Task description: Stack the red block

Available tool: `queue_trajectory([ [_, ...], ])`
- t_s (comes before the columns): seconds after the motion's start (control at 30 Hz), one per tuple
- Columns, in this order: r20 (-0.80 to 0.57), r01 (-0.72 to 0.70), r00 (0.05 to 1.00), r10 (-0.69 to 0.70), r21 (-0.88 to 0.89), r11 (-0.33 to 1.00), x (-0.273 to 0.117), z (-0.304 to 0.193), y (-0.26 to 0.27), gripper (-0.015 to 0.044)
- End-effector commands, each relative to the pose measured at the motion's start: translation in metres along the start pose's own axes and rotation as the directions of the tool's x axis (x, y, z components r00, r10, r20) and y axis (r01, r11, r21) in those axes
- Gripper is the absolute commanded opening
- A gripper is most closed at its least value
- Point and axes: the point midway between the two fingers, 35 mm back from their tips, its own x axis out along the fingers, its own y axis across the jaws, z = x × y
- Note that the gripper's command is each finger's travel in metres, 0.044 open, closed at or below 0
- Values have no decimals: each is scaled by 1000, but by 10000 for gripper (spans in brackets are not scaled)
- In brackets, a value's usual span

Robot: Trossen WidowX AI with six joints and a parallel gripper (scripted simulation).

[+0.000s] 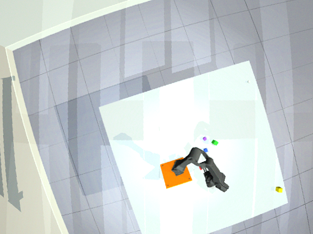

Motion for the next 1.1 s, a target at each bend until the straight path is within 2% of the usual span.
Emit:
queue_trajectory([
  [0.0,-4,-9,1000,10,6,1000,23,-2,3,440],
  [1.07,-4,-11,1000,11,6,1000,62,-2,6,440],
])
